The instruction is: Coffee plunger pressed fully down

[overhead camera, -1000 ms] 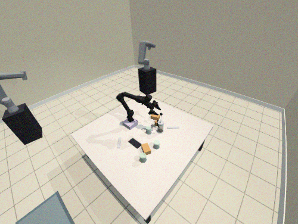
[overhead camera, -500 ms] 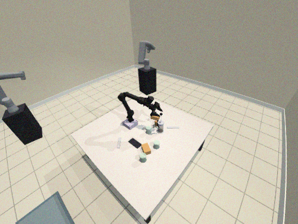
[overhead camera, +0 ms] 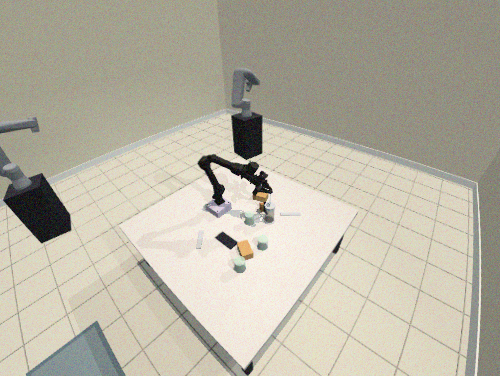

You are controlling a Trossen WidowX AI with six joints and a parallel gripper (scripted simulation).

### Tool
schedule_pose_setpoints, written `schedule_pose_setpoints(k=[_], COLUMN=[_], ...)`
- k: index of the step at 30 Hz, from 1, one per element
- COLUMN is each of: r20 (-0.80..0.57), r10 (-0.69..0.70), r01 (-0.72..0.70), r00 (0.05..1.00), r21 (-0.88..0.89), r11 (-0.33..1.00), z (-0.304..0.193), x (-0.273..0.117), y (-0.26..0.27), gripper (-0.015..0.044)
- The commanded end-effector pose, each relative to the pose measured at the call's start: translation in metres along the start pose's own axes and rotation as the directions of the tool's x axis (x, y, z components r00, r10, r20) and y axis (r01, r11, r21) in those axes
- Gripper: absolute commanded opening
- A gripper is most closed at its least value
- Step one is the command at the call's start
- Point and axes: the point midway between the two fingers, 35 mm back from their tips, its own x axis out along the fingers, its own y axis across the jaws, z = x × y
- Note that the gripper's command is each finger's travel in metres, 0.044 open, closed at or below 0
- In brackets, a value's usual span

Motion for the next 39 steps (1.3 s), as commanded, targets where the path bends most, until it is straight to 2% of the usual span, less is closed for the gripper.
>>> schedule_pose_setpoints(k=[1,39], r20=[0.002,0.002], r10=[0.001,0.001], r01=[-0.001,-0.001], r00=[1.0,1.0], r21=[-0.005,-0.005], r11=[1.0,1.0], z=[0.0,-0.039], x=[0.0,0.032], y=[0.0,0.0], gripper=[0.0124,0.0124])
